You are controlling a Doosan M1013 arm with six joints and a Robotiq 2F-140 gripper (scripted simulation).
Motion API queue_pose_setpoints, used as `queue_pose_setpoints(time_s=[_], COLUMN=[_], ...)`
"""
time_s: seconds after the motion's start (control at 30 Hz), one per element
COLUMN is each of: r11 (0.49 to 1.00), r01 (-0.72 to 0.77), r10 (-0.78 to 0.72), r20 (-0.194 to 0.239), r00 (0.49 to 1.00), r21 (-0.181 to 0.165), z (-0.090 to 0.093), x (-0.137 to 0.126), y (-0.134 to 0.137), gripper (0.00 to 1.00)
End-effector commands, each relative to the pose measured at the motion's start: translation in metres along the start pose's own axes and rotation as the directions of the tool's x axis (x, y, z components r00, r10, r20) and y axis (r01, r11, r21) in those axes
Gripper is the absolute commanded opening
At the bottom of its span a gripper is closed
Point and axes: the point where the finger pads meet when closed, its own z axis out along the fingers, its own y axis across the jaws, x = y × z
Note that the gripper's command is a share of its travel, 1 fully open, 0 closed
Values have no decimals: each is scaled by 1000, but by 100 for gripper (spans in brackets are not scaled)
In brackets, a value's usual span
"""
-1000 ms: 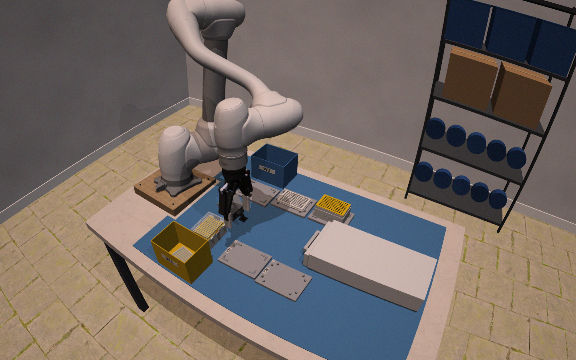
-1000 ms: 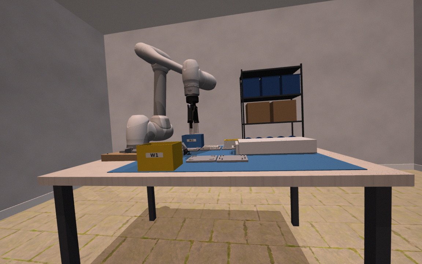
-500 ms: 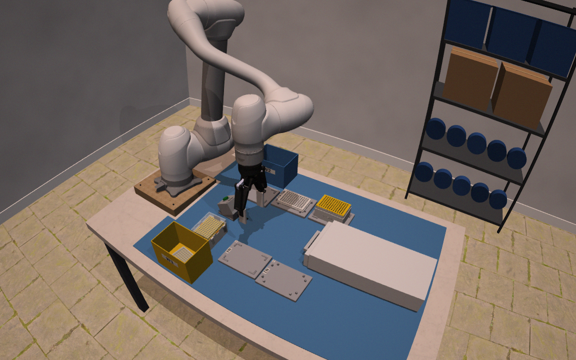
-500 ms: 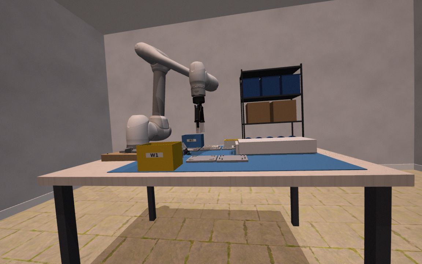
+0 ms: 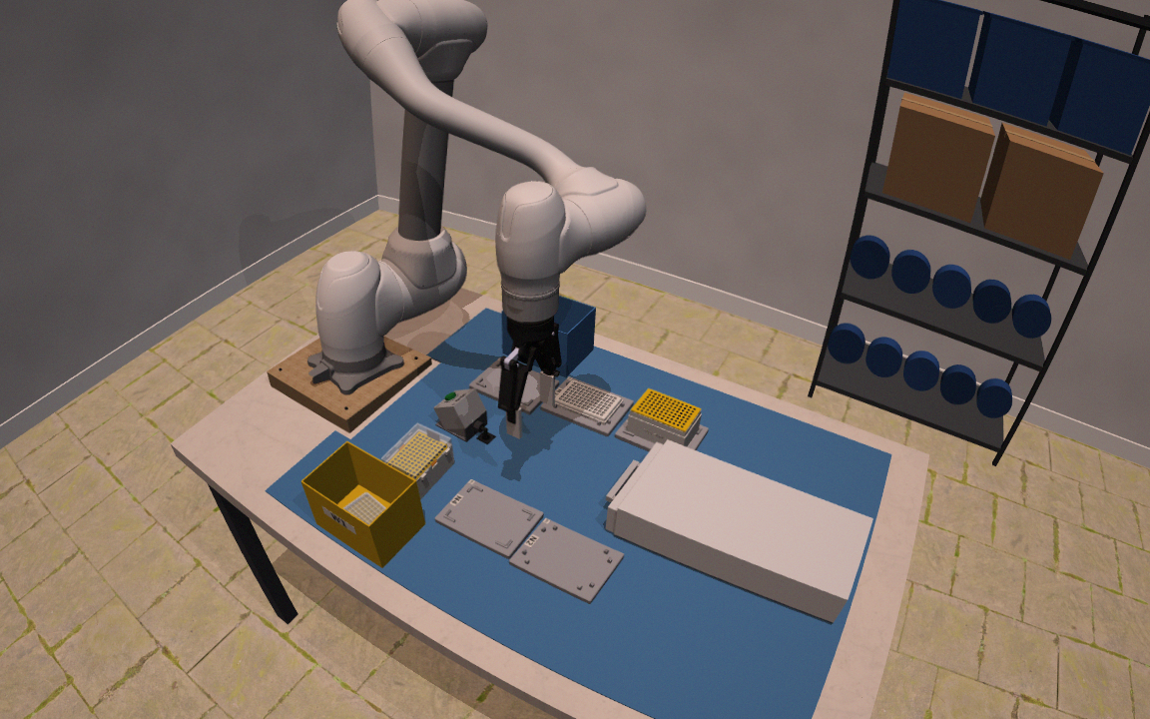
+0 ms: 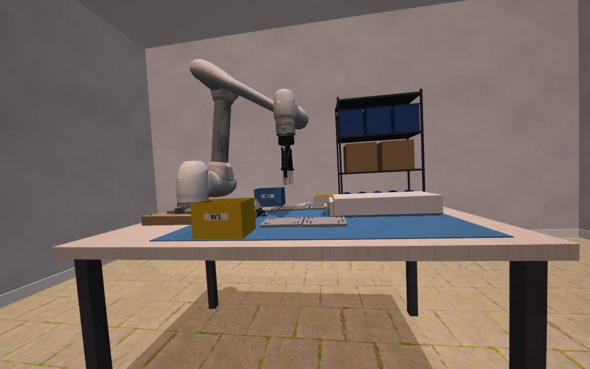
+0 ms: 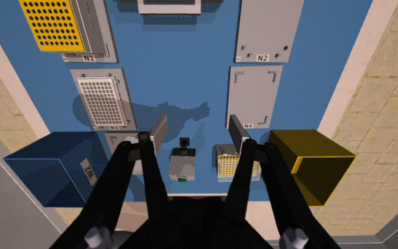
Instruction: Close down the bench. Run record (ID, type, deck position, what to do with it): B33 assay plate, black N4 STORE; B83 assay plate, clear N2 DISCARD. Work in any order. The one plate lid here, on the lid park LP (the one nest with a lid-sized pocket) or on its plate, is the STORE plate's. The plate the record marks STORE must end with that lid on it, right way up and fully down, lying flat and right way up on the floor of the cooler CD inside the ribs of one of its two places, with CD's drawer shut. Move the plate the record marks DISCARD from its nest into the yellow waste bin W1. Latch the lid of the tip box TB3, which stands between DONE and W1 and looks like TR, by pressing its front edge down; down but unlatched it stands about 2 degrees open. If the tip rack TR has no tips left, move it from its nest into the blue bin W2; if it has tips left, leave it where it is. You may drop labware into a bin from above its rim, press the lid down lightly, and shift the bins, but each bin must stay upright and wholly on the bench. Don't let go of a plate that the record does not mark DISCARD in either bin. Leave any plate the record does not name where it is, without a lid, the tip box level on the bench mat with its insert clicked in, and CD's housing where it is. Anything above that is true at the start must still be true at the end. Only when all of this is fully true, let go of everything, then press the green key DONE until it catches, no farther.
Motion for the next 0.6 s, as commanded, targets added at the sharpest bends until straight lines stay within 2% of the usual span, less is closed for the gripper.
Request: queue_pose_setpoints(time_s=[0.0, 0.57], r11=[1000, 1000], r01=[0, 0], r10=[0, 0], r20=[0, 0], r00=[1000, 1000], r21=[0, 0], z=[0, -3], x=[7, 39], y=[-10, -61], gripper=[66, 66])
